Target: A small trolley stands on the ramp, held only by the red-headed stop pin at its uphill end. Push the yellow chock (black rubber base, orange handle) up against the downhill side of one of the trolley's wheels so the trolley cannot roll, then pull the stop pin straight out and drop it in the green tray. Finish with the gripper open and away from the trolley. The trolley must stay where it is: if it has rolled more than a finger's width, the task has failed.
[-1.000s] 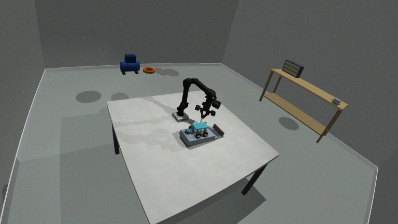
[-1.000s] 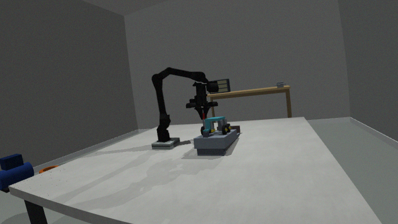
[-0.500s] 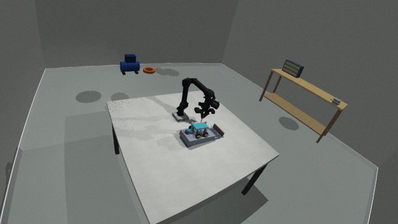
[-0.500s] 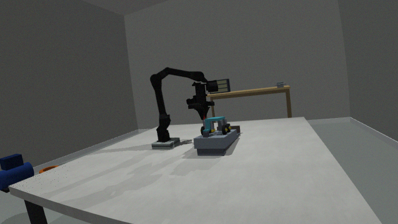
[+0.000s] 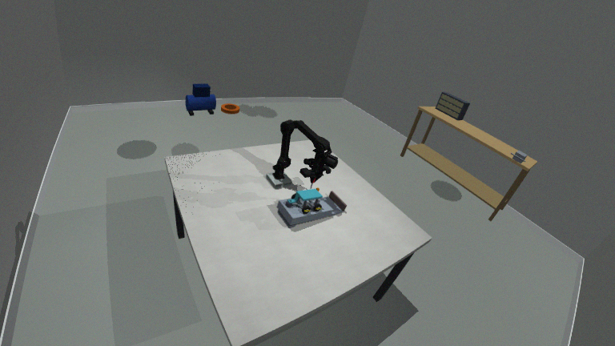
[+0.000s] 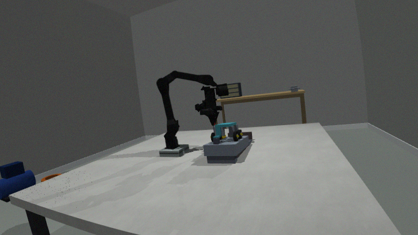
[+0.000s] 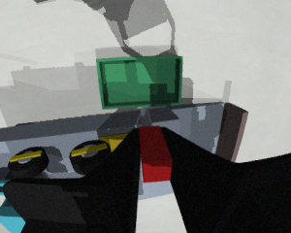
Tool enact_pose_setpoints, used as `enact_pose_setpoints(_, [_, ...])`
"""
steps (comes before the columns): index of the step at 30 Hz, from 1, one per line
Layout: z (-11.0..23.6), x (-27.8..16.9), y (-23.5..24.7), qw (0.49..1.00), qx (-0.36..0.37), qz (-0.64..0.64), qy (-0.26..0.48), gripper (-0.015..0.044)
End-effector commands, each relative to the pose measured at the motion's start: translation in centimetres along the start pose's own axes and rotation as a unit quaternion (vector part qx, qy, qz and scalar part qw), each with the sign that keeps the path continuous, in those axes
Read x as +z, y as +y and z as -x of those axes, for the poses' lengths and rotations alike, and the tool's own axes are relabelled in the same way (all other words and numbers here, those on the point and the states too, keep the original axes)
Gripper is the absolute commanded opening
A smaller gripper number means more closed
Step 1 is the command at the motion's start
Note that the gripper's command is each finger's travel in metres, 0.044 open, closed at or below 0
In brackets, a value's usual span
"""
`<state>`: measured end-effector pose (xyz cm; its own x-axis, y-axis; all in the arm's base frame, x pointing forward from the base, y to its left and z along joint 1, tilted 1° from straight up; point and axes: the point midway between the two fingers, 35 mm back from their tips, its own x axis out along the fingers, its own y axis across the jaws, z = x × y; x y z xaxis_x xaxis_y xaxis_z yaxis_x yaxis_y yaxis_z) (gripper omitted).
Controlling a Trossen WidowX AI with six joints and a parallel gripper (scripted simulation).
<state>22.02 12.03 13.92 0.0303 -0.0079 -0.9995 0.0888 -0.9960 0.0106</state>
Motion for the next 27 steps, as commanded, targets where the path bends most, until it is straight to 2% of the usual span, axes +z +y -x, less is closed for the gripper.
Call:
enact_pose_setpoints(1, [-0.4, 0.5, 0.0, 1.000, -0.004, 0.006, 0.001, 0.0000])
enact_pose_setpoints(11, [-1.8, 1.4, 0.0, 1.000, -0.006, 0.006, 0.000, 0.0000])
enact_pose_setpoints(20, [-4.2, 1.3, -0.7, 0.997, -0.081, 0.006, -0.002, 0.0000])
enact_pose_setpoints(27, [-6.4, 1.3, -1.8, 0.996, -0.091, 0.007, -0.001, 0.0000])
